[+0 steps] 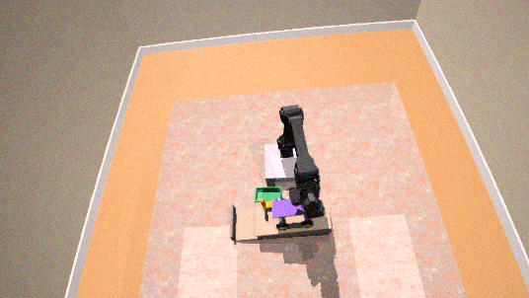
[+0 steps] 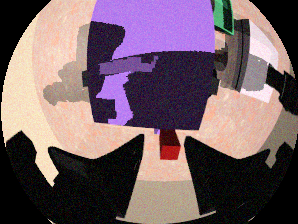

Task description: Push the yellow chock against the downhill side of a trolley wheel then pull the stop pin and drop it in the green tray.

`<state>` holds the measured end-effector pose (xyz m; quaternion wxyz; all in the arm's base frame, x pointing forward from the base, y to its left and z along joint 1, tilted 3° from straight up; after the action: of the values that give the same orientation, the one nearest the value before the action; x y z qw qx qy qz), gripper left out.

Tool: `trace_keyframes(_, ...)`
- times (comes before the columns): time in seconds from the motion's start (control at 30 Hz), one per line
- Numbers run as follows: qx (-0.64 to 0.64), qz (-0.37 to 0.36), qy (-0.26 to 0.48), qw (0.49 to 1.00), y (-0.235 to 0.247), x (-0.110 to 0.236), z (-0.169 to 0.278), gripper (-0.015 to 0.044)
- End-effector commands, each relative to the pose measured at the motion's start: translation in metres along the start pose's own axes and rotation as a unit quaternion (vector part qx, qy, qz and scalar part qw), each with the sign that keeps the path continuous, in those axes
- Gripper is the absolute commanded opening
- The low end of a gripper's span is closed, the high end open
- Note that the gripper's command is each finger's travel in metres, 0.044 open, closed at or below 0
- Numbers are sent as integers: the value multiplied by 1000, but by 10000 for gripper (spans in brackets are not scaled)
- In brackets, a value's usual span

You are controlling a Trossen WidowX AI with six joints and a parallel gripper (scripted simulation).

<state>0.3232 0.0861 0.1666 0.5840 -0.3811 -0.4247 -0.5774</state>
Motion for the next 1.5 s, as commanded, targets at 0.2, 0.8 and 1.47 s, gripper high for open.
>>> trace_keyframes(0.2, -3, 2, 1, 1000, -2, -16, 0, 190)
trace_keyframes(0.8, 0, 1, 1, 1000, -1, -16, 0, 5)
trace_keyframes(1.47, -3, 2, 1, 1000, -4, -5, 2, 0)
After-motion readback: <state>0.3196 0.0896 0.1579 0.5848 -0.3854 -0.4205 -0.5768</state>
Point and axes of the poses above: the point midway between the two fingers, 35 mm back from their tips, its own x axis back along the fingers, its own y axis across the jaws, z = x × y, the point moved 2 cm from there along x, back along the fingers, and after that the axes turned 3 degrees about x, right-handed, at the moved point
